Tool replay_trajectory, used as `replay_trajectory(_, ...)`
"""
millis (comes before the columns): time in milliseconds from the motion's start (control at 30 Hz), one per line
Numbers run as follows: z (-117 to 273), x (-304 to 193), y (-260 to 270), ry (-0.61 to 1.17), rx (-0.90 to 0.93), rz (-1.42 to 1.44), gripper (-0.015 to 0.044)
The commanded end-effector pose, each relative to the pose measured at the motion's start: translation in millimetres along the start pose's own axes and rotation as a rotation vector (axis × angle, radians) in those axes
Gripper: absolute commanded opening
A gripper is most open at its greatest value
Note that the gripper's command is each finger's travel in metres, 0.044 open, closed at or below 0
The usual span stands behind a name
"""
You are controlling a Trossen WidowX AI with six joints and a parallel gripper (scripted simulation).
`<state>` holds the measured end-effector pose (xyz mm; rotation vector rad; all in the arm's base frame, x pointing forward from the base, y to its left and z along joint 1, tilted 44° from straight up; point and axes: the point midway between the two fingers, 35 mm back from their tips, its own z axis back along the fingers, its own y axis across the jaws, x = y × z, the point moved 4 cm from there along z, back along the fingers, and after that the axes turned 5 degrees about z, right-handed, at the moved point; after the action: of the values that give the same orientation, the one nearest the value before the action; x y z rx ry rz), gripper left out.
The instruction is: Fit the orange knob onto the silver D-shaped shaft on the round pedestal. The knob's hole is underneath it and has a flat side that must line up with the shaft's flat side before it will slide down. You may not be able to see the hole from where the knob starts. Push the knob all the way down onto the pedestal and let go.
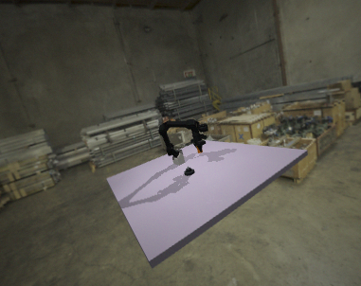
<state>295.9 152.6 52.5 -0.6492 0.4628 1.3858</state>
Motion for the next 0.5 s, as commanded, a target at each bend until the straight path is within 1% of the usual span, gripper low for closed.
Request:
replay_trajectory(0,-2,-12,-5,-0.005,-0.006,0.0,0.0)
replay_trajectory(467,-13,-56,-19,-0.007,-0.008,-0.005,0.0)
